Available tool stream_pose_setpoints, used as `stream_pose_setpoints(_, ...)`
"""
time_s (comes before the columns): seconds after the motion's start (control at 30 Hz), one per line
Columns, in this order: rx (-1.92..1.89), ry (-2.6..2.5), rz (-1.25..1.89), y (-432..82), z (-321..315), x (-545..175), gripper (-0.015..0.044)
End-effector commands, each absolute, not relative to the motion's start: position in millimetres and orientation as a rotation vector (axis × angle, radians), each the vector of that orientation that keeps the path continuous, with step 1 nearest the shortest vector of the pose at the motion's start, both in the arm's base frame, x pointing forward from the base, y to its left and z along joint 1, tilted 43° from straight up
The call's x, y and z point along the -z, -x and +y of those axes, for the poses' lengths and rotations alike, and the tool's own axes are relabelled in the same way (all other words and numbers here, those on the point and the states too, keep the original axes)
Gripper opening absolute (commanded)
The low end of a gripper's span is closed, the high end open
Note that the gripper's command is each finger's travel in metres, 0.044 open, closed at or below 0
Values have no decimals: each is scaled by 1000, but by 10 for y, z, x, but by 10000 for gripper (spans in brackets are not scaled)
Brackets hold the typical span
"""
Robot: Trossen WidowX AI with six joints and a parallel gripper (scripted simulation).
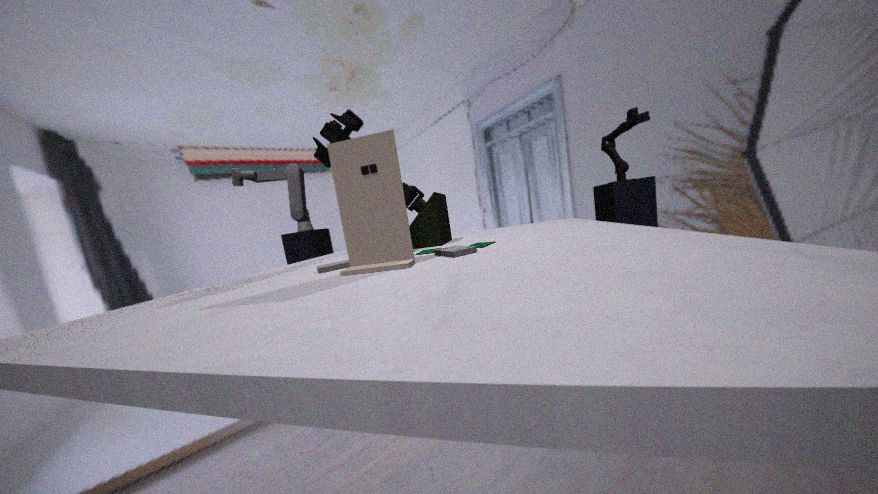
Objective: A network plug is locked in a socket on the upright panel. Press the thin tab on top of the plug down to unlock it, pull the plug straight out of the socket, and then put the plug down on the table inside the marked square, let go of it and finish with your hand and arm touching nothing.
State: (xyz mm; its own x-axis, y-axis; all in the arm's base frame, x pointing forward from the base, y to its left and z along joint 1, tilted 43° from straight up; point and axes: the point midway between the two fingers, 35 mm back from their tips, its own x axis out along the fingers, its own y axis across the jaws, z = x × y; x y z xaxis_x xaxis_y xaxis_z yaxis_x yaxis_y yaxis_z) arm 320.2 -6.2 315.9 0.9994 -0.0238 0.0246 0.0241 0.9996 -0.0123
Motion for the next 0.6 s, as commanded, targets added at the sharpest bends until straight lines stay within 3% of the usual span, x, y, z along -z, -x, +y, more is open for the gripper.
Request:
stream_pose_setpoints(0.0,24,9,-23,-3204,-63,-3149,374)
stream_pose_setpoints(0.27,10,-154,32,-3255,-86,-2674,164)
stream_pose_setpoints(0.57,6,-358,100,-3218,-114,-2107,156)
